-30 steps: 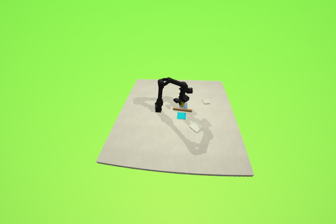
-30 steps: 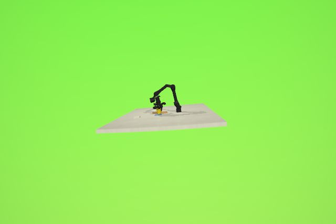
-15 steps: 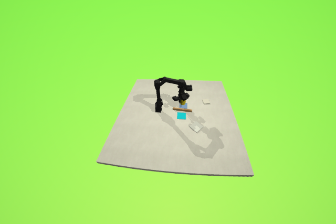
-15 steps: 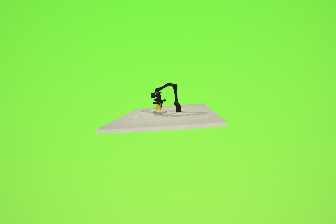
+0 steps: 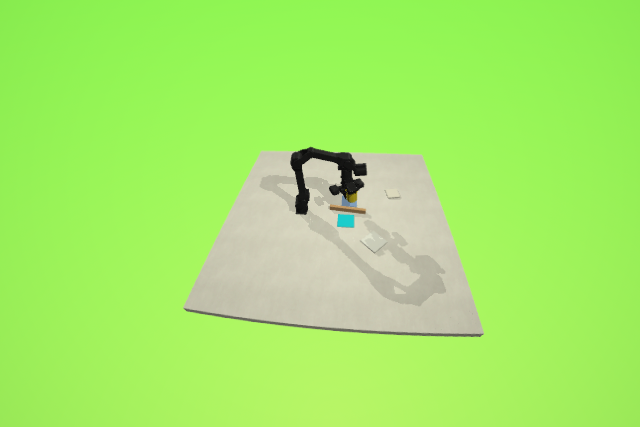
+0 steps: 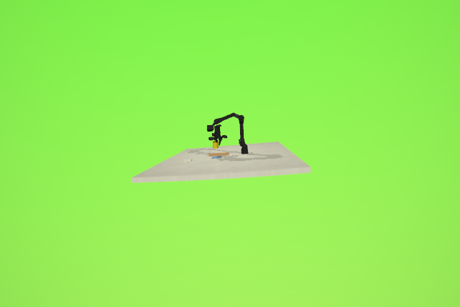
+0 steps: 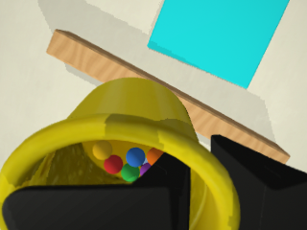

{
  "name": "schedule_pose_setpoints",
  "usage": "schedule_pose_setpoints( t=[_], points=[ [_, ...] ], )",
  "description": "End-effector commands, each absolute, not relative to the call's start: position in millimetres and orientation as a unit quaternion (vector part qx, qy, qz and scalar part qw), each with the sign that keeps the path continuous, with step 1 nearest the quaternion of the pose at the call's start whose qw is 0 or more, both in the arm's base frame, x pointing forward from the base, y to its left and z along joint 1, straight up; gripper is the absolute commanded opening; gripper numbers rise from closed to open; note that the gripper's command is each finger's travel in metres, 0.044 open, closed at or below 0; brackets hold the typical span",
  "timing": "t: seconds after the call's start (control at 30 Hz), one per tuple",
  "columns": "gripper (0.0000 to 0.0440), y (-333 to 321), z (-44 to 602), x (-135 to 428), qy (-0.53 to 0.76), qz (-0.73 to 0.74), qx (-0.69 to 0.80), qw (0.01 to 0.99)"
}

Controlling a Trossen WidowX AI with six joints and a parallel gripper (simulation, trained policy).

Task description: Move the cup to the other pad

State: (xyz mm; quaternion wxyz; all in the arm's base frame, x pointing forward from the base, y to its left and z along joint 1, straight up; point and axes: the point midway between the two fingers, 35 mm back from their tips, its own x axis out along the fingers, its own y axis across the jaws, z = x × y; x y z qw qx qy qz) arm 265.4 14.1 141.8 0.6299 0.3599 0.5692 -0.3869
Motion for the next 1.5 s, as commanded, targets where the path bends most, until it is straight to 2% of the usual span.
schedule_pose_setpoints(
  t=[0.0, 1.03, 1.47],
  points=[
    [0.0007, 4.8, 145.7, 267.7, 0.553, -0.390, 0.371, 0.636],
    [0.0002, -55.2, 107.2, 263.7, 0.488, -0.435, 0.428, 0.624],
    [0.0048, -62.6, 79.5, 245.7, 0.486, -0.454, 0.434, 0.608]
  ],
)
